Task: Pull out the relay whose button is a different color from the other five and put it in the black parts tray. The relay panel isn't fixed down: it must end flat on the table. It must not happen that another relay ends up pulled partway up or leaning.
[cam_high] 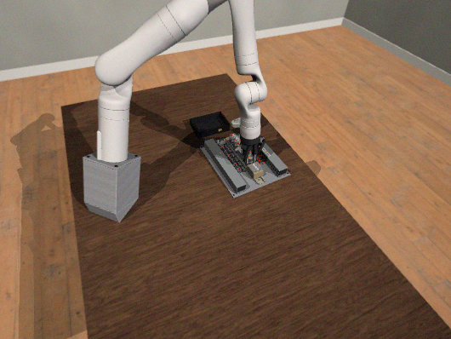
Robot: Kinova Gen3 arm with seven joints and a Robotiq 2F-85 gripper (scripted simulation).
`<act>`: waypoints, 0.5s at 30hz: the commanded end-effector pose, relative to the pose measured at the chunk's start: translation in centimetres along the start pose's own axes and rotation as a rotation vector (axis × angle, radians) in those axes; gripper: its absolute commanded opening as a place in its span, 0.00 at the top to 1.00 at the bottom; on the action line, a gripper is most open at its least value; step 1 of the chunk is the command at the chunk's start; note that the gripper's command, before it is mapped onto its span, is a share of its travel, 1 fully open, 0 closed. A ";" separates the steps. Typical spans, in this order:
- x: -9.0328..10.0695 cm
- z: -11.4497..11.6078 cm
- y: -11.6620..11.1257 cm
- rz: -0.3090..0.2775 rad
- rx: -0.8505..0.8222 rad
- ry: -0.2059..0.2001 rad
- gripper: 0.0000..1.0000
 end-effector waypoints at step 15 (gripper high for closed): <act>0.1 0.4 -0.1 -0.006 0.000 -0.027 1.00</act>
Point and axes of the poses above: the point where the finger pads meet when closed, its own x axis back along the fingers, its own z axis across the jaws, y = z × x, the point moved 9 cm from there along x, back along the fingers, and after that the axes turned 11 degrees about -x, right-handed, at the moved point
